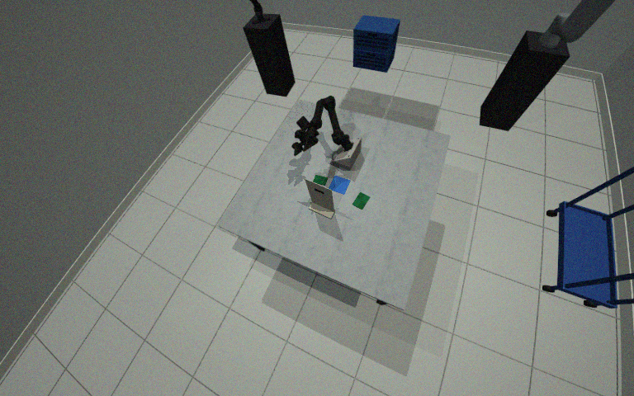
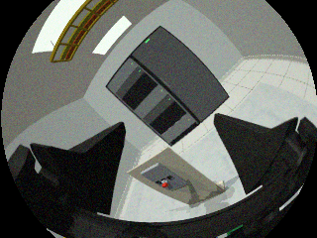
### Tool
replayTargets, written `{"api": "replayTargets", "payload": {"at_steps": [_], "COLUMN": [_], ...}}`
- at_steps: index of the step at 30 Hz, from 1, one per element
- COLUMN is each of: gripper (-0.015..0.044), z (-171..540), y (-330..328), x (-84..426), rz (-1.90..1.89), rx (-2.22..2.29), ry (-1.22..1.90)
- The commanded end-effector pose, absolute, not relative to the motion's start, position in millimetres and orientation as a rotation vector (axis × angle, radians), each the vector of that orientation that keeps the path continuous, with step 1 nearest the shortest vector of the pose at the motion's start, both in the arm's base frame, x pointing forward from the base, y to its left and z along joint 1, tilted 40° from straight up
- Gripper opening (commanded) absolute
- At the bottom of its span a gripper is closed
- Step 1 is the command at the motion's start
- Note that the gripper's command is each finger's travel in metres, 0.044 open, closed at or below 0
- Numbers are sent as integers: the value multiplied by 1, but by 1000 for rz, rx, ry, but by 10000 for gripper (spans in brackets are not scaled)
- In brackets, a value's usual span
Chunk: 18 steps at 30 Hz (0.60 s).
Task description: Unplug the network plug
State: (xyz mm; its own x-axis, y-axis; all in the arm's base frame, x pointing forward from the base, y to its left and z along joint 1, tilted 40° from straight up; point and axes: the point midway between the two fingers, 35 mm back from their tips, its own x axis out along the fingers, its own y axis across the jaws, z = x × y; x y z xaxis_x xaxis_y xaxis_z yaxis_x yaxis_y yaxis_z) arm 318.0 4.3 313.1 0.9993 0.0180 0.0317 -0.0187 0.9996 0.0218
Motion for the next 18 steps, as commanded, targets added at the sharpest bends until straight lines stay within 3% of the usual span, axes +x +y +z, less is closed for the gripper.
{"api": "replayTargets", "payload": {"at_steps": [1, 9, 18], "gripper": [374, 164, 156], "z": [312, 265, 208], "y": [4, 14, 25], "x": [319, 338, 345], "rz": [18, 20, 15], "rx": [26, 189, 386], "ry": [-31, 2, 44]}}
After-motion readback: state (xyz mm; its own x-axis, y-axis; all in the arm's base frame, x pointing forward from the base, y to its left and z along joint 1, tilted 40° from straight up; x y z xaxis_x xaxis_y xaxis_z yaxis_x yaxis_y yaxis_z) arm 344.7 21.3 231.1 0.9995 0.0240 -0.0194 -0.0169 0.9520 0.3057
